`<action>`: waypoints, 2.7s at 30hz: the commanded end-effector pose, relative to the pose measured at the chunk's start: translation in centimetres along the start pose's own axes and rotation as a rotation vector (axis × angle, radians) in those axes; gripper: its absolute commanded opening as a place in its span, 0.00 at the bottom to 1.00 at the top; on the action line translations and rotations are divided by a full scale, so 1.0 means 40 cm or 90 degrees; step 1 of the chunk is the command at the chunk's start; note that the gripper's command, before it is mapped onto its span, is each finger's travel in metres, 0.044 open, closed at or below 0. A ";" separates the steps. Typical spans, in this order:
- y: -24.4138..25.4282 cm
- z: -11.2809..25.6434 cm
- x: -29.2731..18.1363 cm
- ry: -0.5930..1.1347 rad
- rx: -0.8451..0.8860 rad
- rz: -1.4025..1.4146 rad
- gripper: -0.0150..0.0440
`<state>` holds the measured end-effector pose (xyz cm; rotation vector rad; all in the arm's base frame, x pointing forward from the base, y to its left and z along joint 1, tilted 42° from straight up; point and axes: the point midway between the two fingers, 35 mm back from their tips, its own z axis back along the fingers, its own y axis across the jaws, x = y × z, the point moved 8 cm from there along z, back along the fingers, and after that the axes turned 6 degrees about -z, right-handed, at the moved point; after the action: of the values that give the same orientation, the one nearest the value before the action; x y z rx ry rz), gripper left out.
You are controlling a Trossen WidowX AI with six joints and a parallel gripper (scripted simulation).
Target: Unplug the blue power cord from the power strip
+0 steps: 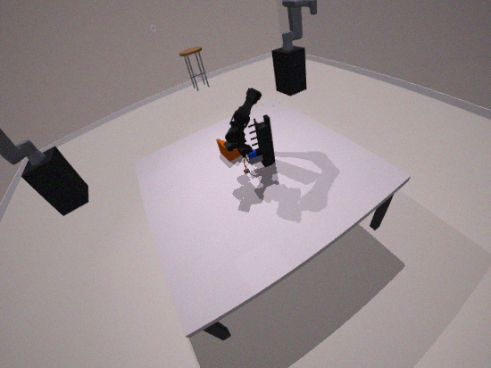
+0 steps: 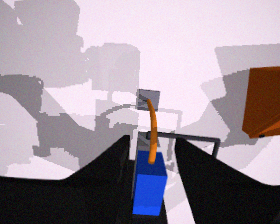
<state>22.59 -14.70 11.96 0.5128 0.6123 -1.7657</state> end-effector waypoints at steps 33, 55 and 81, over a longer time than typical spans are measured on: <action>-0.014 -0.001 -0.098 0.017 -0.010 -0.025 0.53; -0.015 -0.025 -0.099 0.016 -0.010 -0.023 0.32; -0.005 -0.024 -0.029 0.014 -0.009 -0.025 0.25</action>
<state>23.18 -11.36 12.99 0.5634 0.6944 -1.7652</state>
